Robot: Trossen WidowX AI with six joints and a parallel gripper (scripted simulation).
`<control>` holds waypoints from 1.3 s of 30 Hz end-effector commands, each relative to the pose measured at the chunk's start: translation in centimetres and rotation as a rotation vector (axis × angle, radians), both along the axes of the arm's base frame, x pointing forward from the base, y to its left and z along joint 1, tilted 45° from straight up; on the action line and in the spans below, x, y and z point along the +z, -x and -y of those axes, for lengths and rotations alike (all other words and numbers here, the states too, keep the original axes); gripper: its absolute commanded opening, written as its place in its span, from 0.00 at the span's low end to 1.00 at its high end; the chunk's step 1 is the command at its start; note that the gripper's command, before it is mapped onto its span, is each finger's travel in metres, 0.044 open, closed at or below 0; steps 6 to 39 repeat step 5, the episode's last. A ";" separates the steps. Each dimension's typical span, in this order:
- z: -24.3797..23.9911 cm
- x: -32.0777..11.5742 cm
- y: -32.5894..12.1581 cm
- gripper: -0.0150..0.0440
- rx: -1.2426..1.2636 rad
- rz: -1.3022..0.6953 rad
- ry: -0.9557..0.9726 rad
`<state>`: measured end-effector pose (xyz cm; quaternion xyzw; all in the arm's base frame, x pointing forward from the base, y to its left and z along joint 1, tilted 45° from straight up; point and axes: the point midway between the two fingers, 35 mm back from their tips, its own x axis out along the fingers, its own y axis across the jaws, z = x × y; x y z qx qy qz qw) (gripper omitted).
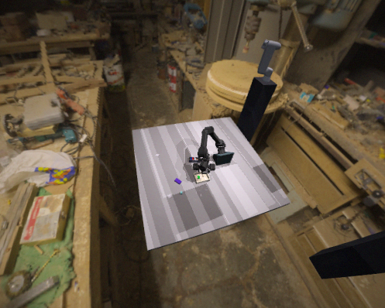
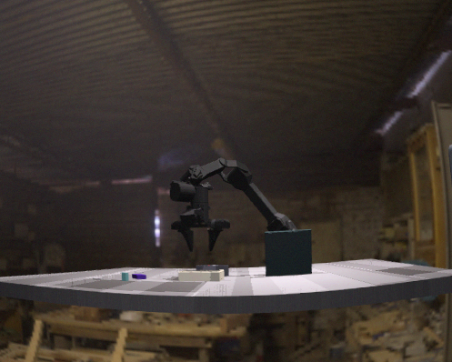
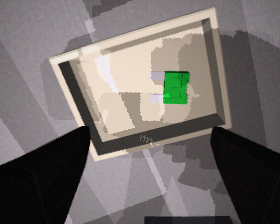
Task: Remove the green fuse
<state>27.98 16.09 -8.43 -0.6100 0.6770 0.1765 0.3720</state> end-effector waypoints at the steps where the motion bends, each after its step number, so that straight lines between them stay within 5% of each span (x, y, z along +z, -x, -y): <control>1: 0.0 0.0 0.0 0.81 0.000 0.000 0.000; 39: 0.0 0.0 0.0 0.81 0.000 0.000 0.000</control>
